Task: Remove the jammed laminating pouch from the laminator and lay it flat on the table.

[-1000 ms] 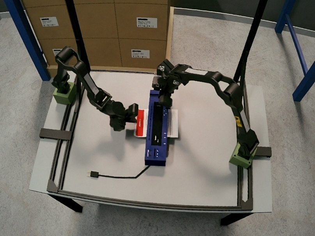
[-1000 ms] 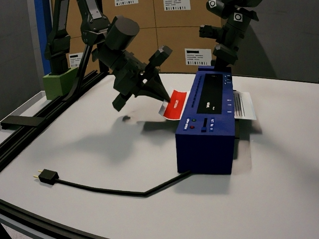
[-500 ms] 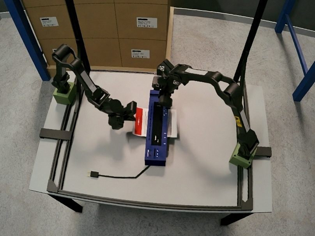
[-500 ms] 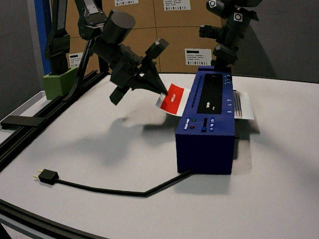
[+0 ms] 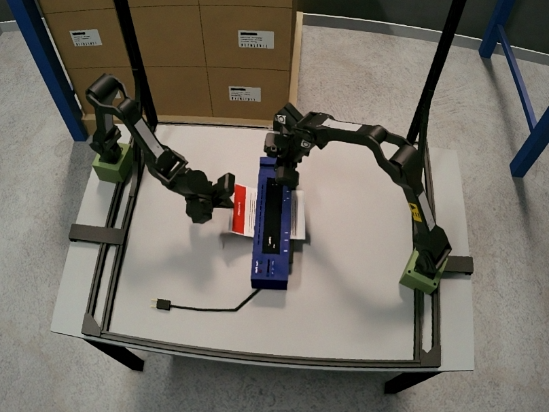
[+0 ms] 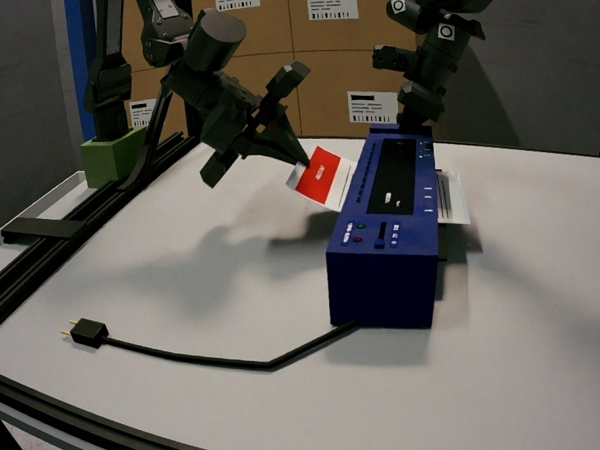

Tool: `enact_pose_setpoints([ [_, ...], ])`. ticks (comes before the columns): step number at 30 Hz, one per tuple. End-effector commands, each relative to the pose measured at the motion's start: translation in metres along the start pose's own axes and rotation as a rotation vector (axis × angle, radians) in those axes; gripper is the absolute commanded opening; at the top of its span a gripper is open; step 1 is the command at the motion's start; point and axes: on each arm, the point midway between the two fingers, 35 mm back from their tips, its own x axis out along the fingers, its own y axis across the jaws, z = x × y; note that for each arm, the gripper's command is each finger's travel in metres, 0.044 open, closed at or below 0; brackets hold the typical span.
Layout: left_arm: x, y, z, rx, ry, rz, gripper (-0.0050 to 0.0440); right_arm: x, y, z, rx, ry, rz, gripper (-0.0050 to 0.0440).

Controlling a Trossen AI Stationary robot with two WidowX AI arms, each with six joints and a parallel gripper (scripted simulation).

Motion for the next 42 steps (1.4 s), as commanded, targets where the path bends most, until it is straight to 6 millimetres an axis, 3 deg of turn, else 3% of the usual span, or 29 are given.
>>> enact_pose_setpoints([
  [1, 0.004, 0.001, -0.003, 0.004, 0.014, 0.004, -0.005, -0.012, -0.006, 0.003, 0.0, -0.014, -0.014, -0.005],
  [11, 0.004, 0.001, -0.003, 0.004, 0.014, 0.004, -0.005, -0.012, -0.006, 0.003, 0.0, -0.014, -0.014, -0.005],
  [14, 0.004, 0.001, -0.003, 0.004, 0.014, 0.004, -0.005, -0.032, -0.005, 0.003, 0.0, -0.014, -0.014, -0.005],
  [28, 0.004, 0.001, -0.003, 0.004, 0.014, 0.004, -0.005, -0.032, -0.005, 0.003, 0.0, -0.014, -0.014, -0.005],
  [29, -0.002, 0.0, 0.003, -0.002, -0.004, -0.005, -0.005, -0.037, -0.001, 0.002, -0.004, -0.011, -0.006, -0.005],
  [31, 0.004, 0.001, -0.003, 0.004, 0.014, 0.004, -0.005, -0.052, -0.005, 0.003, 0.0, -0.014, -0.015, -0.005],
  [42, 0.004, 0.001, -0.003, 0.004, 0.014, 0.004, -0.005, -0.052, -0.005, 0.003, 0.0, -0.014, -0.015, -0.005],
])
